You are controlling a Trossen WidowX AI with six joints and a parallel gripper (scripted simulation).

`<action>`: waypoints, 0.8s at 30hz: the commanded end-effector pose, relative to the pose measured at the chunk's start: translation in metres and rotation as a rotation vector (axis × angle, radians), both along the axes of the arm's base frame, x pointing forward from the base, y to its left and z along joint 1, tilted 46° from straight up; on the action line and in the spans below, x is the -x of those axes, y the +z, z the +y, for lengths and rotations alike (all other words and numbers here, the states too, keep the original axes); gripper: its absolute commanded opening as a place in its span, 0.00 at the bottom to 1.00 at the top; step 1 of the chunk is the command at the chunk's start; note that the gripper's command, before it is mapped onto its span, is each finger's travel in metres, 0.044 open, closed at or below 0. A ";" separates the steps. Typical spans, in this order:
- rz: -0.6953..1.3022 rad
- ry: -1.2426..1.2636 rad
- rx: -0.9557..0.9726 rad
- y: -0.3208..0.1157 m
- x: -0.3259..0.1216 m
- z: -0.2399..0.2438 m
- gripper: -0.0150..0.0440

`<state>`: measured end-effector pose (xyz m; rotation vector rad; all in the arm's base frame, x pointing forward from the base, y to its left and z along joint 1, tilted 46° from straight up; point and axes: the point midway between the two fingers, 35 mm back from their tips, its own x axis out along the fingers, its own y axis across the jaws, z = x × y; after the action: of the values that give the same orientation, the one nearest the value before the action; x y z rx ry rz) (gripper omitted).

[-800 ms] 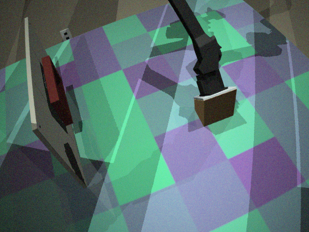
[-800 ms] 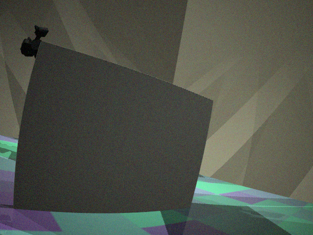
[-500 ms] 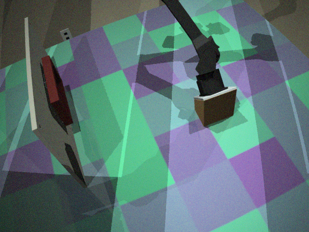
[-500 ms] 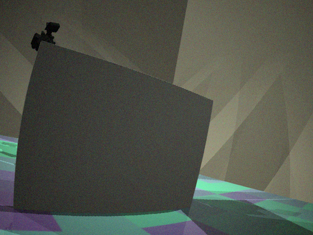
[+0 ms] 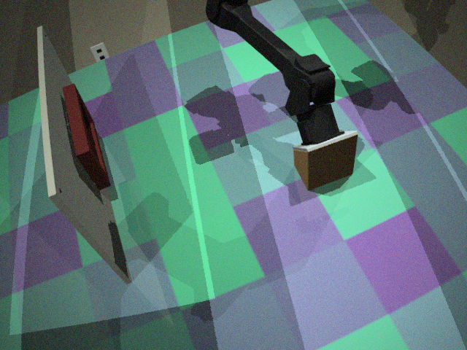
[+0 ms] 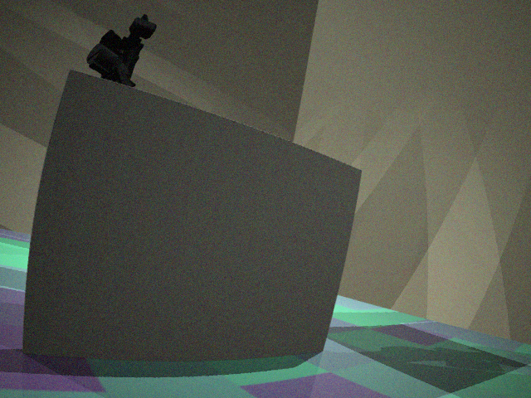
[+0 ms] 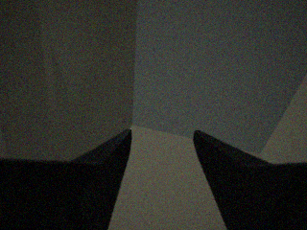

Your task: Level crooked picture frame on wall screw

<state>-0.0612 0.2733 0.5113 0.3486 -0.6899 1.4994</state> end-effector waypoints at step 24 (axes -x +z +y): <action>0.794 -1.033 0.087 -0.203 -0.257 -0.198 0.69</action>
<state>0.1845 0.1160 0.3411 0.3289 -0.1411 0.5195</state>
